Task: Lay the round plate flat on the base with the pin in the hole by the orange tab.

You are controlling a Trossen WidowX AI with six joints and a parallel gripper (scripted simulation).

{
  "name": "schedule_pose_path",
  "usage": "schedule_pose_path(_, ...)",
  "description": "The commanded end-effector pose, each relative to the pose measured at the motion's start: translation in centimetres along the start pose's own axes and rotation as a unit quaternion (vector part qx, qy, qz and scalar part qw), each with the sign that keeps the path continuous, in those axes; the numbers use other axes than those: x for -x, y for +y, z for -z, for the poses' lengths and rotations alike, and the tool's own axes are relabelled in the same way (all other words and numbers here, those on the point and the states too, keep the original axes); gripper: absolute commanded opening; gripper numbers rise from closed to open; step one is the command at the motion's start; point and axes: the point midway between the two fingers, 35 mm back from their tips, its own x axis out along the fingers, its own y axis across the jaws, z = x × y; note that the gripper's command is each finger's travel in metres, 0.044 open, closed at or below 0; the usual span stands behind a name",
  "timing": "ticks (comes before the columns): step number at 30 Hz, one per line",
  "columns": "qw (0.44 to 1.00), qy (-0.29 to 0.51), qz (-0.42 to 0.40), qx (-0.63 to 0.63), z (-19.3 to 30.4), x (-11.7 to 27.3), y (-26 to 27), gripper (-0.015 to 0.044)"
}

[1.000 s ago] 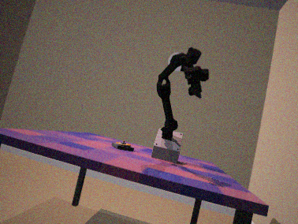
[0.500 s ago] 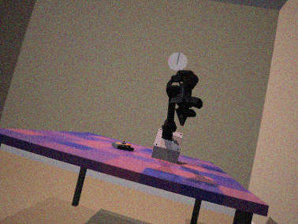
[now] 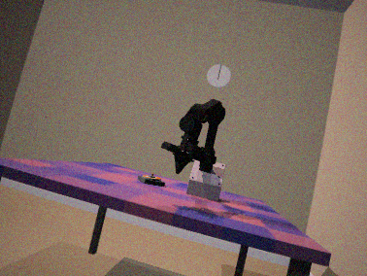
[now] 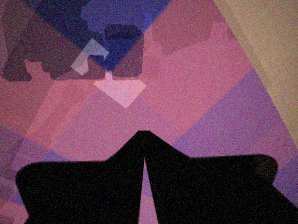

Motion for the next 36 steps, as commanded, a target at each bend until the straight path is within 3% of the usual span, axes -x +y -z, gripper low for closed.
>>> schedule_pose_path(1,0.995,0.05,-0.009,-0.092,5.9,-3.3,-2.4,0.0)
schedule_pose_path(11,0.958,0.114,-0.014,-0.264,18.4,-7.1,-5.0,0.0)
schedule_pose_path(17,0.898,0.144,-0.032,-0.415,29.0,-8.8,-4.2,0.0)
schedule_pose_path(19,0.885,0.152,-0.036,-0.438,30.4,-8.9,-3.7,0.0)
schedule_pose_path(25,0.772,0.175,-0.06,-0.608,40.2,-8.6,1.3,0.0)
schedule_pose_path(27,0.758,0.171,-0.061,-0.627,41.2,-8.7,1.9,0.0)
schedule_pose_path(33,0.617,0.128,-0.064,-0.774,48.9,-7.9,7.8,0.0)
schedule_pose_path(36,0.577,0.112,-0.064,-0.806,50.6,-7.5,9.5,0.0)
